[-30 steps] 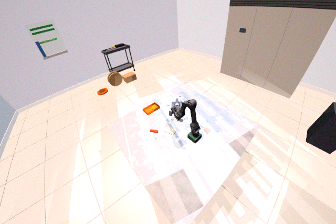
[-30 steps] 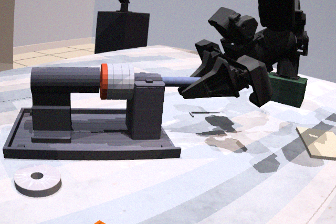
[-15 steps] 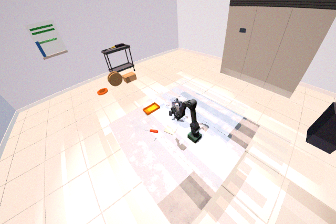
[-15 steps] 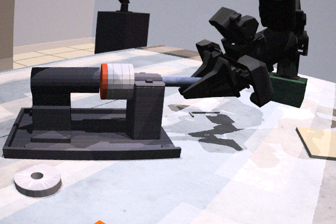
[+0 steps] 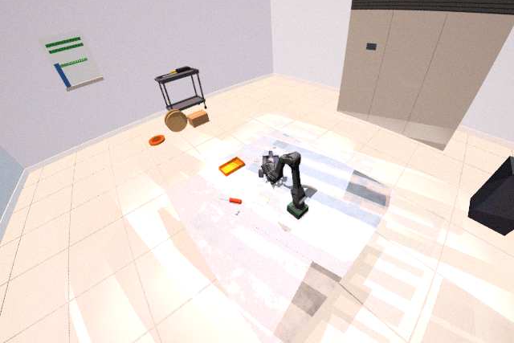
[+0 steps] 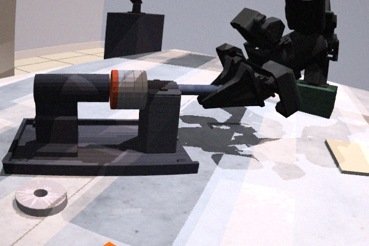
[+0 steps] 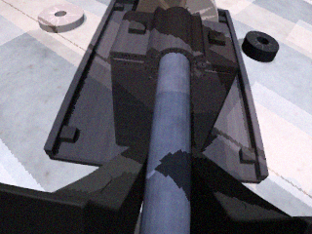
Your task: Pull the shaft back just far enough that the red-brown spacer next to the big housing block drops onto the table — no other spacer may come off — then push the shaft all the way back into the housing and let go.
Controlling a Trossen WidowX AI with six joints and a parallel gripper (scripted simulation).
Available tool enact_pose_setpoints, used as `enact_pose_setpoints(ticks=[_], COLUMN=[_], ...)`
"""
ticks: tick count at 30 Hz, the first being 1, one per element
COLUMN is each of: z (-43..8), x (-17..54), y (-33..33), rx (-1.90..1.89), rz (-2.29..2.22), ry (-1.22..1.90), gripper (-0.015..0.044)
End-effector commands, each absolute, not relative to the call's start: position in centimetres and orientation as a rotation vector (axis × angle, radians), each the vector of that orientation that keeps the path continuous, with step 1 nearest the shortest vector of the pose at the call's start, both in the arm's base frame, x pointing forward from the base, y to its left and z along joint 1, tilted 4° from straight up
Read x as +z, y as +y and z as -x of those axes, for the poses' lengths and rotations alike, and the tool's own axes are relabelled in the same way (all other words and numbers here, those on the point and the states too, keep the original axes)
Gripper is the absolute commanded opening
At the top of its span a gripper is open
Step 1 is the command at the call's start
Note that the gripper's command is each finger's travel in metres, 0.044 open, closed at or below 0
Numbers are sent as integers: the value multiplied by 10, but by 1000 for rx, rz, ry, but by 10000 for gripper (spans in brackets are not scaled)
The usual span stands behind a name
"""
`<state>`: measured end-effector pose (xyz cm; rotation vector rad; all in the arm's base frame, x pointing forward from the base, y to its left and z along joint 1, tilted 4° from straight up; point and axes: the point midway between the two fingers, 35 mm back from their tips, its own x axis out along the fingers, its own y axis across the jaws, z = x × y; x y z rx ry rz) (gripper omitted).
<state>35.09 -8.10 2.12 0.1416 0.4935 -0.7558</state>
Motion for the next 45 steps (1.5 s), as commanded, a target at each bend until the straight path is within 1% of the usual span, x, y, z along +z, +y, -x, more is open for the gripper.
enact_pose_setpoints(ticks=[1, 45], z=[-349, -347], x=[21, 20], y=[-80, -77], rx=[-757, -757], rz=[-144, -144], ry=[494, 494], gripper=[0, 0])
